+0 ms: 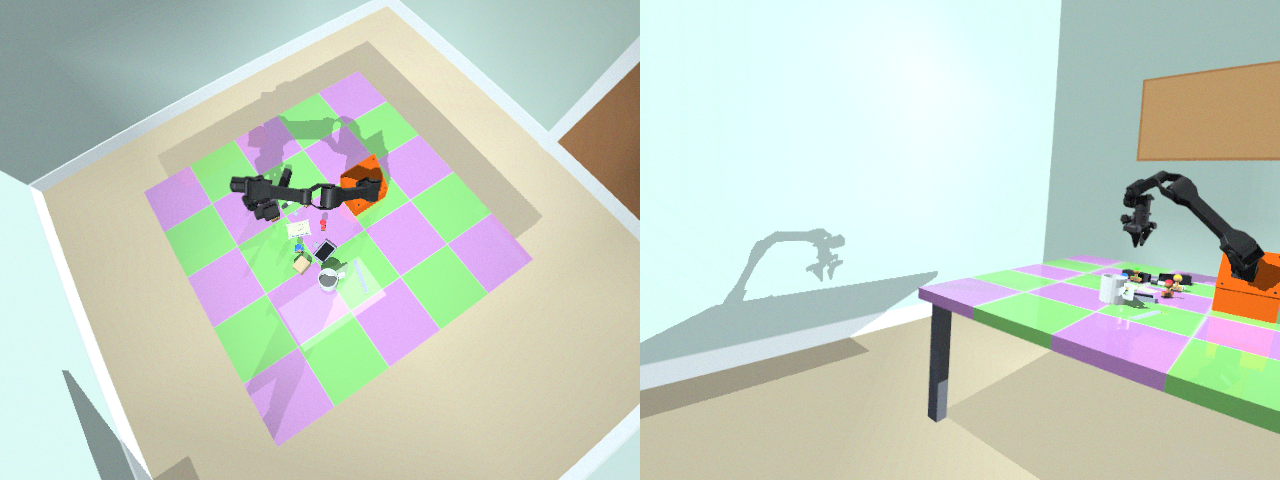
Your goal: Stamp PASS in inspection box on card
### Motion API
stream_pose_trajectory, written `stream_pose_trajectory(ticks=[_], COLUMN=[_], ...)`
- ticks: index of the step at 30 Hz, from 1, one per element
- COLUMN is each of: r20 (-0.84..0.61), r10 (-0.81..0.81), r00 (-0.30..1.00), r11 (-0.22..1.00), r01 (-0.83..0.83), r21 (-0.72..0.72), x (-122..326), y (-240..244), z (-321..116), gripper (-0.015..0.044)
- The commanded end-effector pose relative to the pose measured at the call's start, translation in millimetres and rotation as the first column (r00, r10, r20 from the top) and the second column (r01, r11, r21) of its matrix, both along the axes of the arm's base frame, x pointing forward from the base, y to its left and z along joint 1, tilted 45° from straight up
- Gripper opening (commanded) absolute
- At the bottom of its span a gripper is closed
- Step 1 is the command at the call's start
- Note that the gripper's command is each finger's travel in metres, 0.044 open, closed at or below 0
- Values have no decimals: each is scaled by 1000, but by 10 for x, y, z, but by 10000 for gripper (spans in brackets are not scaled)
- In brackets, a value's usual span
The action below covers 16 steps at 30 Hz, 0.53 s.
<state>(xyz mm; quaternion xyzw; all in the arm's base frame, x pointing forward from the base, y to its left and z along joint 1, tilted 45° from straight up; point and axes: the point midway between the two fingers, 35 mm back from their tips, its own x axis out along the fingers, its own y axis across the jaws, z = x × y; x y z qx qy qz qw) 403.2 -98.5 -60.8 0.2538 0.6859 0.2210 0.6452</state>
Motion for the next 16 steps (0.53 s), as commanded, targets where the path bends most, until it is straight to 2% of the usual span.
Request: stream_pose_trajectory(ticks=[1, 16], r20=[0, 0], r10=[2, -3], r00=[1000, 1000], r11=[1000, 1000], r01=[-2, 3], r21=[-3, 0], x=[-8, -3], y=[-20, -14], z=[1, 1], gripper=[254, 254])
